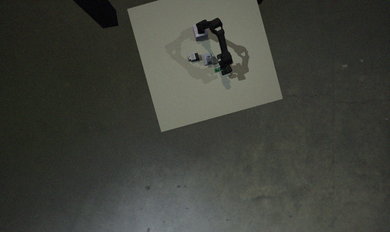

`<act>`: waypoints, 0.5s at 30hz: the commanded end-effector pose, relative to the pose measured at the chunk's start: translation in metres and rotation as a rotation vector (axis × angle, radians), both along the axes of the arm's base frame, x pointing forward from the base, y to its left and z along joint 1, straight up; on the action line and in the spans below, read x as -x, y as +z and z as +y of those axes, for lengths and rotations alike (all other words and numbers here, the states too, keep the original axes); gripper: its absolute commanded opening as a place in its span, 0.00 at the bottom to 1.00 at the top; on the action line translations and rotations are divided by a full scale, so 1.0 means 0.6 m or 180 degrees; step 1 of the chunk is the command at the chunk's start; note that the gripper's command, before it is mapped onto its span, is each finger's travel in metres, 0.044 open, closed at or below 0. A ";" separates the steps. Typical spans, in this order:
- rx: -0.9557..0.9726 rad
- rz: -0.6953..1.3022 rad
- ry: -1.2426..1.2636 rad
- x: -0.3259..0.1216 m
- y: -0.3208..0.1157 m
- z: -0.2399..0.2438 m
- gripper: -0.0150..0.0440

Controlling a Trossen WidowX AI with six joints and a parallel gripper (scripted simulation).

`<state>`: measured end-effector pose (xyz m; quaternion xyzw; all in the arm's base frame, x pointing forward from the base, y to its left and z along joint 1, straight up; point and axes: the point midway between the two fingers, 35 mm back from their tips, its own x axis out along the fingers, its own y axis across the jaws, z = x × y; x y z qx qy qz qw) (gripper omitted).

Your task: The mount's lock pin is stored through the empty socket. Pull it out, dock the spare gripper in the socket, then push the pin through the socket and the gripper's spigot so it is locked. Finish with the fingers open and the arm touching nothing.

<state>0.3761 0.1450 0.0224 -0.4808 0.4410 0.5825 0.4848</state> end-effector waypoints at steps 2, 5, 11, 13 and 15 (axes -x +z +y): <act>0.0002 -0.0039 0.0013 -0.013 0.016 -0.027 0.25; 0.0002 -0.0039 0.0013 -0.015 0.018 -0.034 0.25; 0.0003 -0.0033 0.0015 -0.015 0.012 -0.034 0.25; 0.0003 -0.0028 0.0017 -0.015 0.007 -0.034 0.25; 0.0003 -0.0022 0.0019 -0.015 0.001 -0.034 0.25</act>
